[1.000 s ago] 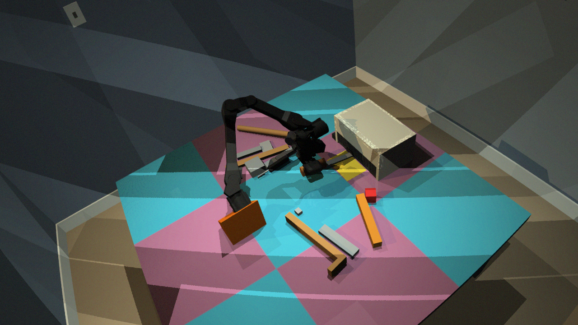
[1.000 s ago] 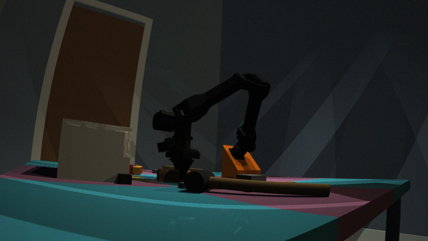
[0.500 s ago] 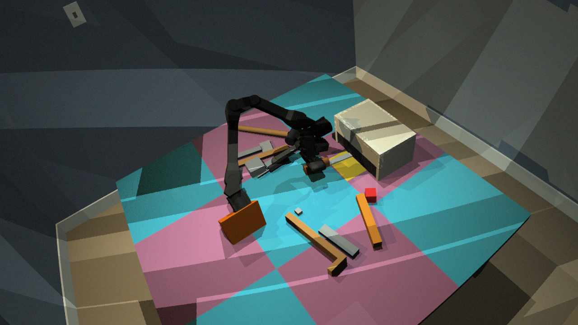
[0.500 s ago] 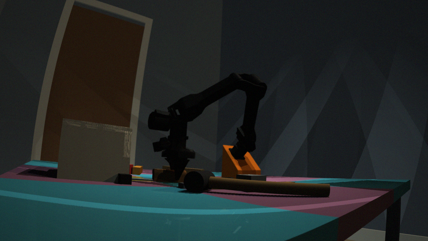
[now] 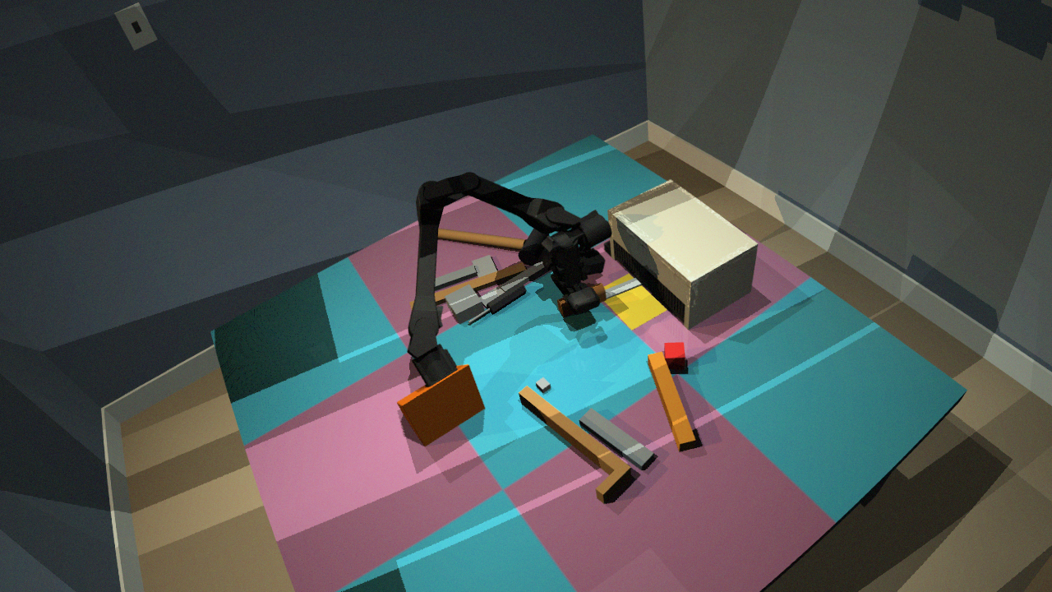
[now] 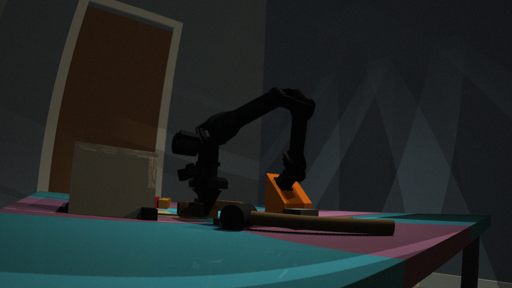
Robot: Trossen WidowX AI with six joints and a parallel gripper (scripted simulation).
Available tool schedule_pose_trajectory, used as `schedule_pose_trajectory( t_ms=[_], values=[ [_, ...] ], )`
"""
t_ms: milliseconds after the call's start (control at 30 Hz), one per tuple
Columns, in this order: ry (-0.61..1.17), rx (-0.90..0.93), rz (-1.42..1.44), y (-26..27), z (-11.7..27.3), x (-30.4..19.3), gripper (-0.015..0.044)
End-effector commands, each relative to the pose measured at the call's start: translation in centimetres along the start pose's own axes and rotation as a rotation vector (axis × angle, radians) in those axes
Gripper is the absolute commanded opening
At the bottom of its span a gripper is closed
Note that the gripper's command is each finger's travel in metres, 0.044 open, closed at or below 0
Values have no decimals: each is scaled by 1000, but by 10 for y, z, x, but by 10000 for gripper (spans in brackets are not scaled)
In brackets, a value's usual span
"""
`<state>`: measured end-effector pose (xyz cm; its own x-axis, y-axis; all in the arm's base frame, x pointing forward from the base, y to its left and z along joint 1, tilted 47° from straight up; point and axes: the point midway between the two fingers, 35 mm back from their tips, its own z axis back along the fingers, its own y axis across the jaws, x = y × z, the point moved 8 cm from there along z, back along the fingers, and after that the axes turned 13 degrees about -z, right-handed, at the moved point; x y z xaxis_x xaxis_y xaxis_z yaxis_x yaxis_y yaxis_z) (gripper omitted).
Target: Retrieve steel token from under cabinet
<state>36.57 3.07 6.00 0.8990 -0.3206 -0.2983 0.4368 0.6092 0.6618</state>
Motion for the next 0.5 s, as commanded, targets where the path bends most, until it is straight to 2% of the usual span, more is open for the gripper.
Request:
schedule_pose_trajectory(
  t_ms=[0, 467],
  values=[
    [-1, 2, 5, 1, 0, 5, 0],
    [-2, 2, 5, 4, 0, 18, 0]
  ],
)
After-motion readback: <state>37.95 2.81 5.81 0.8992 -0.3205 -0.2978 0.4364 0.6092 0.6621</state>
